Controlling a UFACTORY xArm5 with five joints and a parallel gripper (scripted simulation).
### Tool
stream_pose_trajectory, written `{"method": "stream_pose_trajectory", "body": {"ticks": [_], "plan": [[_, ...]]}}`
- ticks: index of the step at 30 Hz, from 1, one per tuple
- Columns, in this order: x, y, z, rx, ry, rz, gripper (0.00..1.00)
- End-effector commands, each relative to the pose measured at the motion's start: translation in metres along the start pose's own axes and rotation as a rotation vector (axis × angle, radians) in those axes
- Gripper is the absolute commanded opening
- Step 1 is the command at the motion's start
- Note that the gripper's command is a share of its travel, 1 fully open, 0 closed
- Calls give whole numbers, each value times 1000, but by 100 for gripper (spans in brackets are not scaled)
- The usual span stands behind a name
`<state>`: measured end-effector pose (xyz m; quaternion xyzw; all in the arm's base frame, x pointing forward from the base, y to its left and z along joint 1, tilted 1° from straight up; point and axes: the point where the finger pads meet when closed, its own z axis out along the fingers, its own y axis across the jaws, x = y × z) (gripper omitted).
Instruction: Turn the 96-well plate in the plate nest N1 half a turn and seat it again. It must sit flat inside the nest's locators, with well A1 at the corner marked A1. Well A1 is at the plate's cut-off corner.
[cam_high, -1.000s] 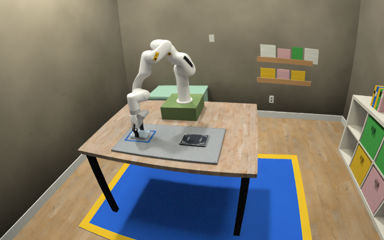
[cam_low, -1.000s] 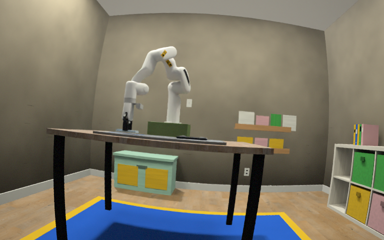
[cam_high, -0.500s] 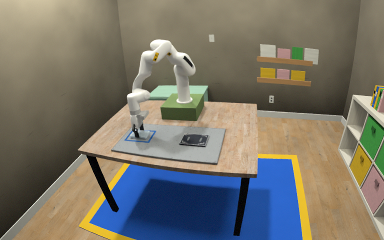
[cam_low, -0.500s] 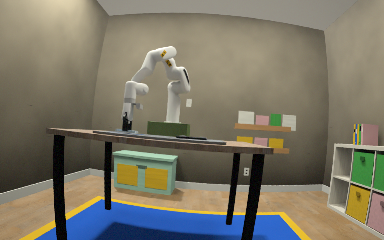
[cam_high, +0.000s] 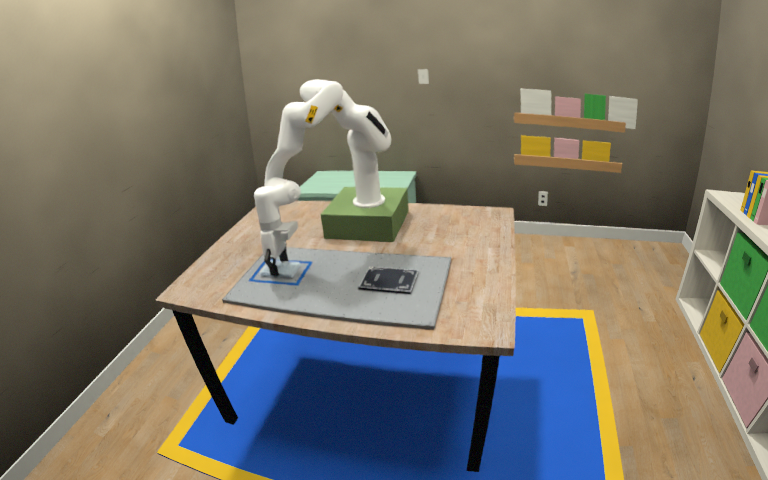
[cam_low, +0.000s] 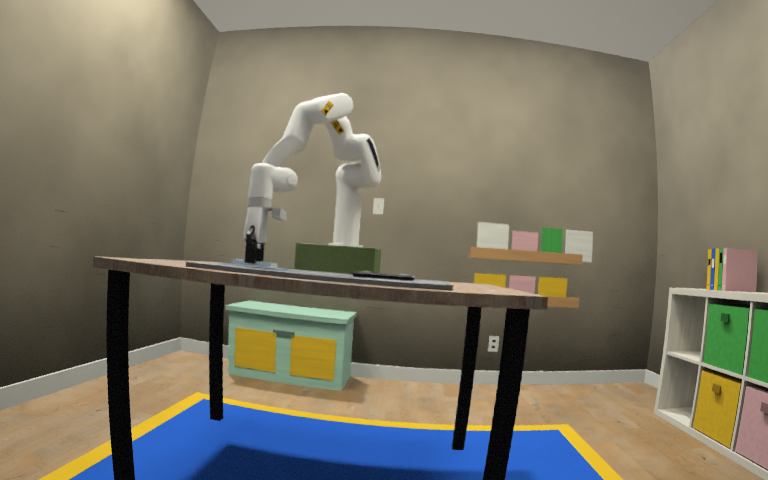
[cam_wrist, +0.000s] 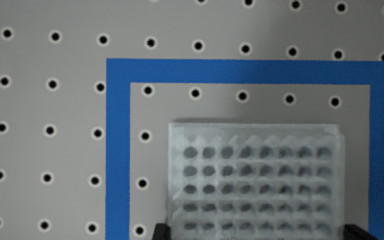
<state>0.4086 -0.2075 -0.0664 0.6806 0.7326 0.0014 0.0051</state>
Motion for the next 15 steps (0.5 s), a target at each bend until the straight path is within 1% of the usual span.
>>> {"method": "stream_pose_trajectory", "body": {"ticks": [1, 15], "plan": [[-1, 1, 0, -4, 0, 0, 0], [-1, 1, 2, -4, 0, 0, 0]]}}
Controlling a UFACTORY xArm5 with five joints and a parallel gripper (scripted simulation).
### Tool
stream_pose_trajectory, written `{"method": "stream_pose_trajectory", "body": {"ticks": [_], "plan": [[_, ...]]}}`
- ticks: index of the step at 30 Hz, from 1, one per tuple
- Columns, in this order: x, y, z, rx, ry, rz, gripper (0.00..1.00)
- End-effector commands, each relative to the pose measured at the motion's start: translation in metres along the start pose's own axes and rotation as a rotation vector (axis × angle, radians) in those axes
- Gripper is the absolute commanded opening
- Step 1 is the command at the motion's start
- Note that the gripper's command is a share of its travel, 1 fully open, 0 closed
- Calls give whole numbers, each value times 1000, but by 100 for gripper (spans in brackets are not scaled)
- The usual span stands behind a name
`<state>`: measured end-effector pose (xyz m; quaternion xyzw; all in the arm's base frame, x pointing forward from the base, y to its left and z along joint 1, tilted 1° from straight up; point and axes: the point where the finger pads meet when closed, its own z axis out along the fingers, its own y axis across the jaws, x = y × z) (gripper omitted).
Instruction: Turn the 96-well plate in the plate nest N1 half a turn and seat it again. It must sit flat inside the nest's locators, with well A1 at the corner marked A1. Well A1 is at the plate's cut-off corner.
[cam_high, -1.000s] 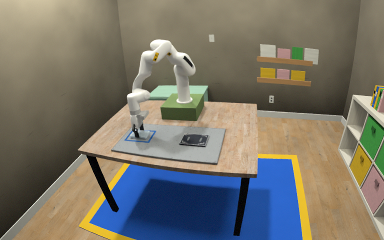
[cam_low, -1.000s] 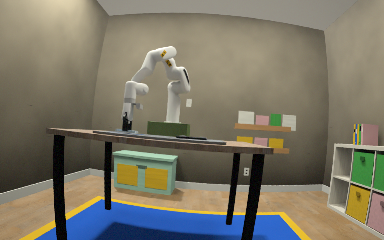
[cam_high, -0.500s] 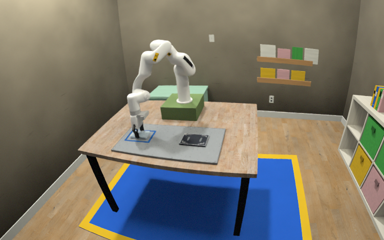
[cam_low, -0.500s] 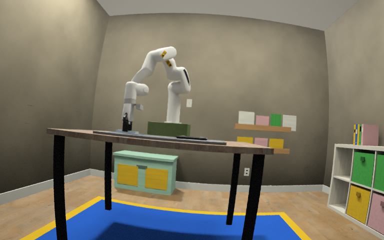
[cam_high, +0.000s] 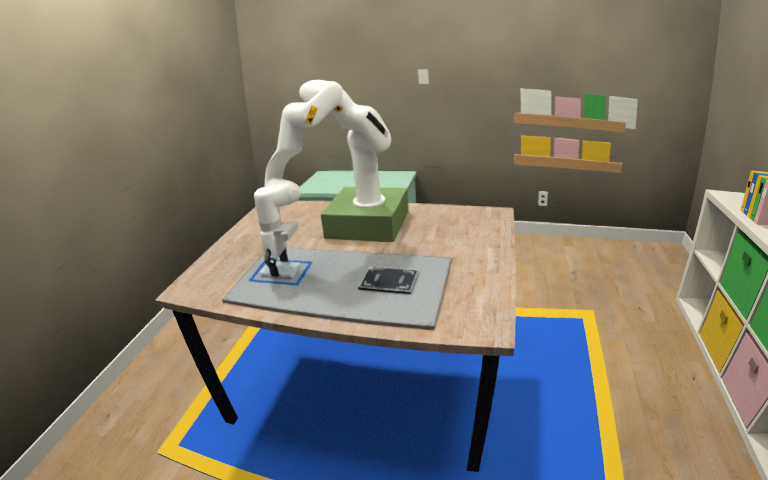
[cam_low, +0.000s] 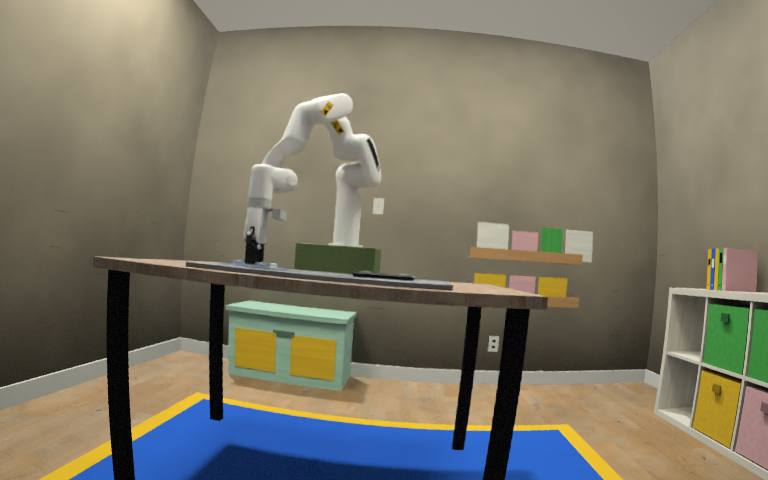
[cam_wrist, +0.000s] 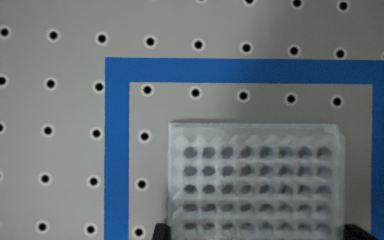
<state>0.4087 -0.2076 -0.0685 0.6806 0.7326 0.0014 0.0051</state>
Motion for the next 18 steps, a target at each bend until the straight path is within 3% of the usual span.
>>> {"method": "stream_pose_trajectory", "body": {"ticks": [1, 2, 18], "plan": [[-1, 1, -1, -4, 0, 0, 0], [-1, 1, 0, -4, 0, 0, 100], [-1, 1, 0, -4, 0, 0, 100]]}}
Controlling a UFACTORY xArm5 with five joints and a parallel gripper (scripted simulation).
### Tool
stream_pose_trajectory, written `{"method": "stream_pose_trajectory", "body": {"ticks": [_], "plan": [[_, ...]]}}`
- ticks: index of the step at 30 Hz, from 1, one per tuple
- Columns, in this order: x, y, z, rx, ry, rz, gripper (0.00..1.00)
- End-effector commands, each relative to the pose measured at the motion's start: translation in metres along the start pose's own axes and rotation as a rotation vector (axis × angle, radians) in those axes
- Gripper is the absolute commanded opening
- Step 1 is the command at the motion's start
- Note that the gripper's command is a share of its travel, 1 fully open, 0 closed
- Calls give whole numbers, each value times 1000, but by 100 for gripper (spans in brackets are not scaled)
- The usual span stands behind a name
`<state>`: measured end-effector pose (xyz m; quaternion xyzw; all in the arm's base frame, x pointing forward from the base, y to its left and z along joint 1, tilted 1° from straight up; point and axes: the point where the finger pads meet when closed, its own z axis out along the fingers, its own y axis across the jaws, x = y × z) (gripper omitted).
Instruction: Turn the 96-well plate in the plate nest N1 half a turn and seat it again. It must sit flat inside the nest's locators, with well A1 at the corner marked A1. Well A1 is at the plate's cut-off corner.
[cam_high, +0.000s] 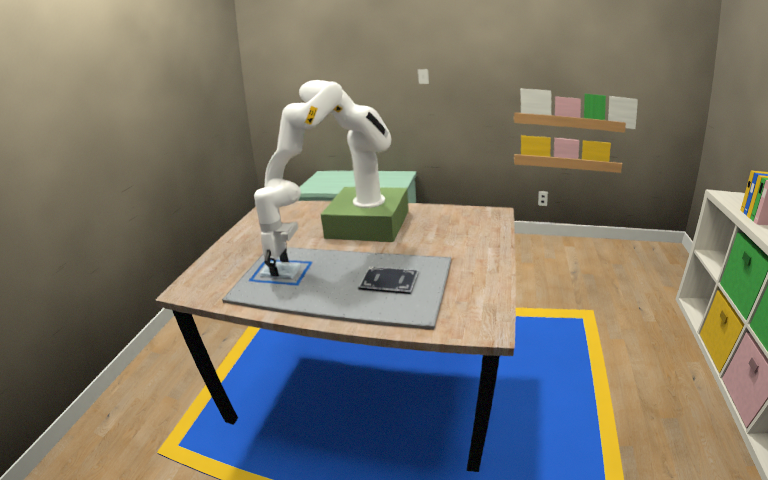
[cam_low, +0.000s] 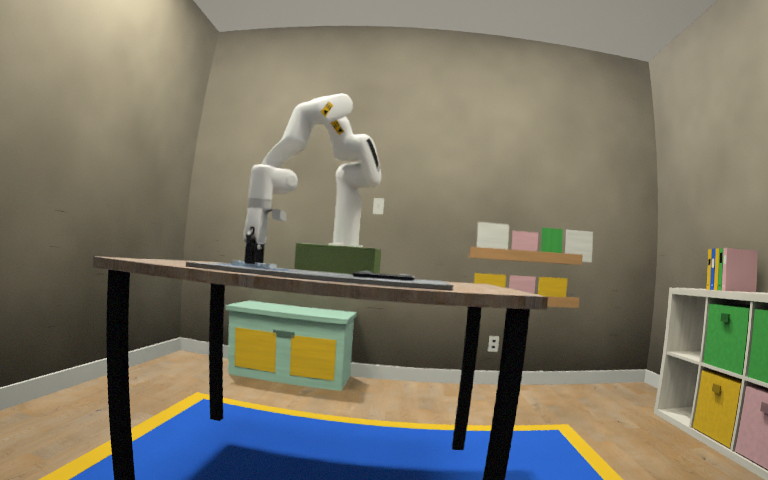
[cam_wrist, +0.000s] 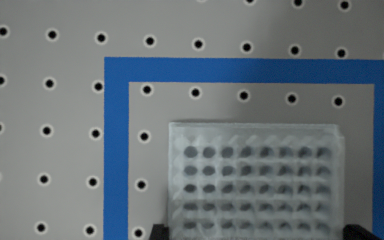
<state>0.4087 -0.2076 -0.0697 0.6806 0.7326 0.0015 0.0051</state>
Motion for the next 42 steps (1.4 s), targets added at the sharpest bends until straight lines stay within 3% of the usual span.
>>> {"method": "stream_pose_trajectory", "body": {"ticks": [1, 18, 42], "plan": [[-1, 1, -1, -4, 0, 0, 100], [-1, 1, -1, -4, 0, 0, 100], [-1, 1, -60, -4, 0, 0, 100]]}}
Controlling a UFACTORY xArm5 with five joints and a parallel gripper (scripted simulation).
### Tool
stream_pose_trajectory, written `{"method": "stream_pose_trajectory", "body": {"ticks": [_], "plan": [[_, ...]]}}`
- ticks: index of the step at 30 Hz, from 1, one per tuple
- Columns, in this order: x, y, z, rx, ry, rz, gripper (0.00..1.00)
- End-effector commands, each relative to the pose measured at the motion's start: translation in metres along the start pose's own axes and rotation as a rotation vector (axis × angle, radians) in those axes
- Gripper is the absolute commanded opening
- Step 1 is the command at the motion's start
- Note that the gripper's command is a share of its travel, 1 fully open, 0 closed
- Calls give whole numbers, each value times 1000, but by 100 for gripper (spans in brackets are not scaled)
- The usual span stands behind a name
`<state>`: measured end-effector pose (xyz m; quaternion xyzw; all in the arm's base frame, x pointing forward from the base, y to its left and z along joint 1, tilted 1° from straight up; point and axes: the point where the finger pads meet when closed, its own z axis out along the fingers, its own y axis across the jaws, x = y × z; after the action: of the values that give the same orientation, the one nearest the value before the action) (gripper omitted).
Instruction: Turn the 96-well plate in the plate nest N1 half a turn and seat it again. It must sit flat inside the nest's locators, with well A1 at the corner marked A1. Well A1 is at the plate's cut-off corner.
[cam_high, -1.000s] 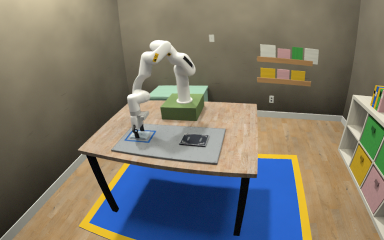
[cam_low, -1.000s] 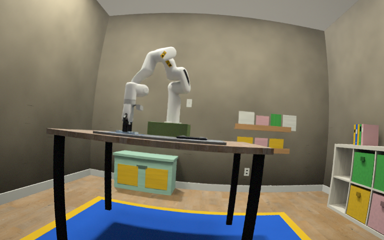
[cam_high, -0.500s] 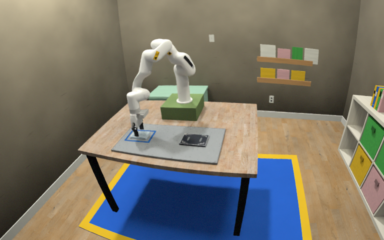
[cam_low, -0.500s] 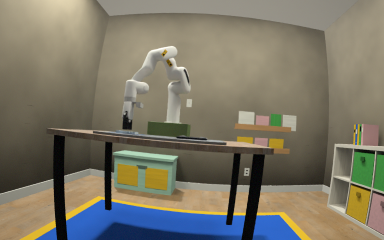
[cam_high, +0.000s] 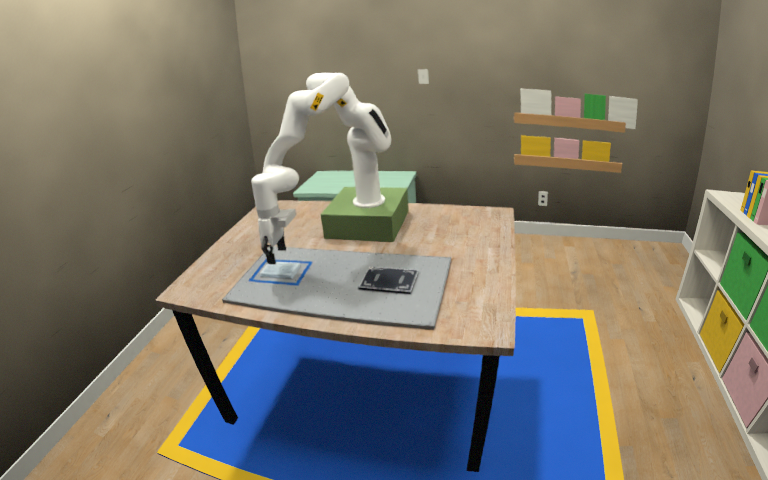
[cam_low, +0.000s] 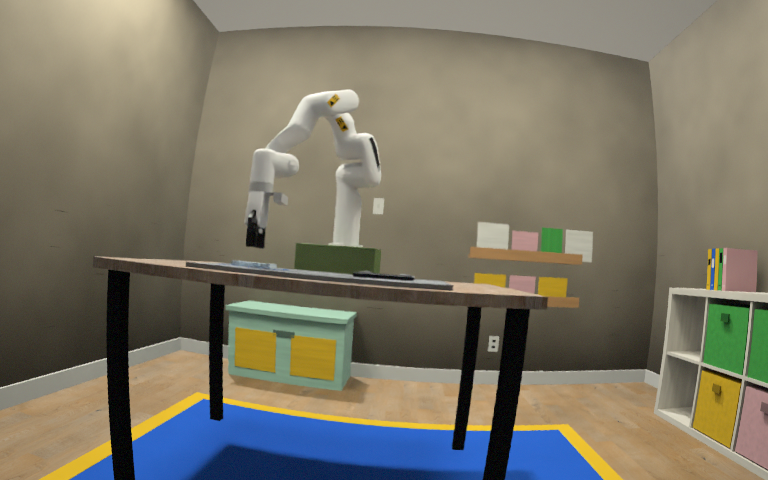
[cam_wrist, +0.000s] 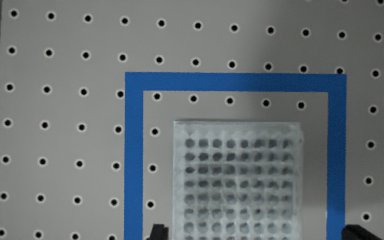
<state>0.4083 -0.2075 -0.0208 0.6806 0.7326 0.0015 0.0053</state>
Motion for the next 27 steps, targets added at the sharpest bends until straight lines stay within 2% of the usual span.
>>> {"method": "stream_pose_trajectory", "body": {"ticks": [1, 14, 27], "plan": [[-1, 1, -11, -4, 0, 0, 100], [-1, 1, -42, -4, 0, 0, 100], [-1, 1, -42, -4, 0, 0, 100]]}}
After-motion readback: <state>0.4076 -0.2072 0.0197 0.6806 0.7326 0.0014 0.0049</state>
